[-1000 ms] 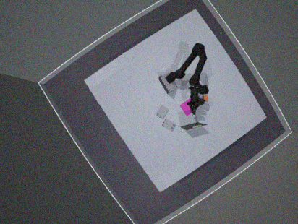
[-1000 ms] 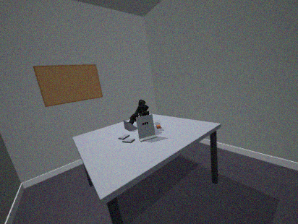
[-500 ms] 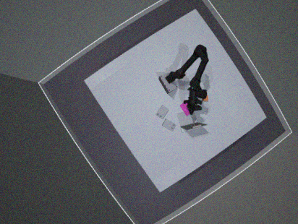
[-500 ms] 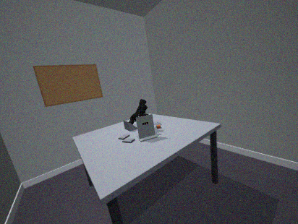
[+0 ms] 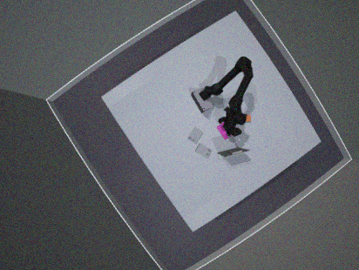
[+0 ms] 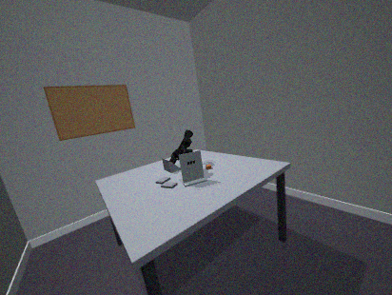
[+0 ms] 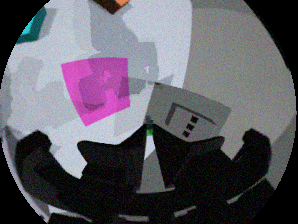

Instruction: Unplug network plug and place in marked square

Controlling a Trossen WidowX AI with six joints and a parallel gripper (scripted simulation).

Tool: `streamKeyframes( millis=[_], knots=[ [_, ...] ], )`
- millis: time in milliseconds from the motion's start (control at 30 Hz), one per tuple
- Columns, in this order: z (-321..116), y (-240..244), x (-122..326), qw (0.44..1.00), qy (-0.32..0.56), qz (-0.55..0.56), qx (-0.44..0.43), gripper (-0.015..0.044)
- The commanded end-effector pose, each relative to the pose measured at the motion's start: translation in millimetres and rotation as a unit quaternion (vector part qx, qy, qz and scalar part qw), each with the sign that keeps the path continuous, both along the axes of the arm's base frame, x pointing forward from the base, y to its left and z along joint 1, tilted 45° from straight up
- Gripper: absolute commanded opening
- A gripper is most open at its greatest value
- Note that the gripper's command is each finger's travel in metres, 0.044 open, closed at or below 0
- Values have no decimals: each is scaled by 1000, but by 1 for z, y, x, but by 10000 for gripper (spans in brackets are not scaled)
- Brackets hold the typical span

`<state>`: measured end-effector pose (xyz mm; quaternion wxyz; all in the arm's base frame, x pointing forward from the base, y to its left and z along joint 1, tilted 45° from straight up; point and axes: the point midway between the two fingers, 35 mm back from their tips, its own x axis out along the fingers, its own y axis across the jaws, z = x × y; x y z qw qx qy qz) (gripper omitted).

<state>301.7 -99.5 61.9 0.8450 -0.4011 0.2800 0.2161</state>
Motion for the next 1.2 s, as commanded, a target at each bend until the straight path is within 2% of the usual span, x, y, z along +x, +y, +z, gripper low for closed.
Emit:
streamKeyframes(
  millis=[0, 433, 1167],
  knots=[
    [-3, 9, -3, 999, 1, 47, 23, 0],
    [7, 32, -12, 981, -39, 162, 100, 0],
    [-10, 45, -8, 981, -38, 163, 100, 0]
  ],
)
